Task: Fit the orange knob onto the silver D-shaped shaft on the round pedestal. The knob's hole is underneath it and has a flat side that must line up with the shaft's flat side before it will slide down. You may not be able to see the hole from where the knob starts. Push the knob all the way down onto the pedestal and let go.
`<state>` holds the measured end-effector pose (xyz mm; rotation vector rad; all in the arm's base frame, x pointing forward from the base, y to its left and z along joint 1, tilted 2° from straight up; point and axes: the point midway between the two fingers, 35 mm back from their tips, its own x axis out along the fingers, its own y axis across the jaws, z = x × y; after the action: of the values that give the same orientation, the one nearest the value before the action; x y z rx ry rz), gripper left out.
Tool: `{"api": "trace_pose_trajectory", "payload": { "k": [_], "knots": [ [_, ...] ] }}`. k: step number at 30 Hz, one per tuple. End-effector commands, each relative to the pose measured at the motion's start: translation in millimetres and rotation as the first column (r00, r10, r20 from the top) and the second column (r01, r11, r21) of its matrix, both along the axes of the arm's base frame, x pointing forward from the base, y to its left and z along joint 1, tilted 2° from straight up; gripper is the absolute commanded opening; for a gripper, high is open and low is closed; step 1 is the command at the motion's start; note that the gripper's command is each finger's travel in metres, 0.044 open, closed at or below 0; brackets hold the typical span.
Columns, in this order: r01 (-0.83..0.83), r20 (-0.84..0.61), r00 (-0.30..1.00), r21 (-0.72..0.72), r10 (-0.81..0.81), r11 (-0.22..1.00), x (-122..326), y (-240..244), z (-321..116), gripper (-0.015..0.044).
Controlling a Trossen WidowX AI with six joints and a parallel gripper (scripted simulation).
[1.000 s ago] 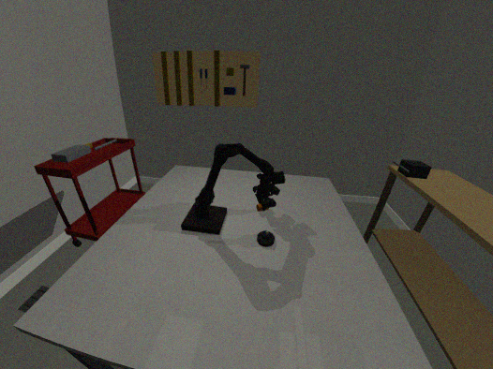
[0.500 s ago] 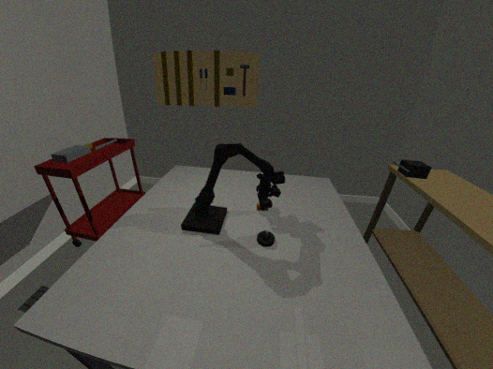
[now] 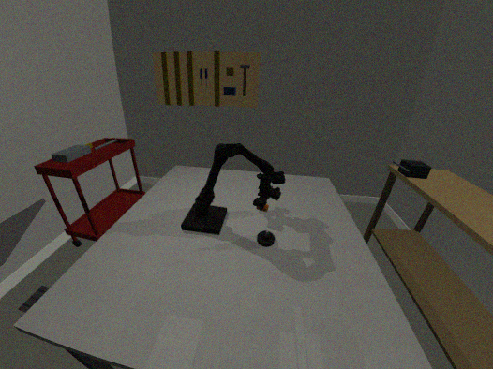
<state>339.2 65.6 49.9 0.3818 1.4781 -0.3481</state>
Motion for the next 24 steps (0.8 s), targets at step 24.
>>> {"api": "trace_pose_trajectory", "payload": {
  "k": [24],
  "knots": [
    [0.476,-0.006,0.879,0.032,-0.476,0.879,0.3,-0.3,2.3,0.0180]
  ]
}}
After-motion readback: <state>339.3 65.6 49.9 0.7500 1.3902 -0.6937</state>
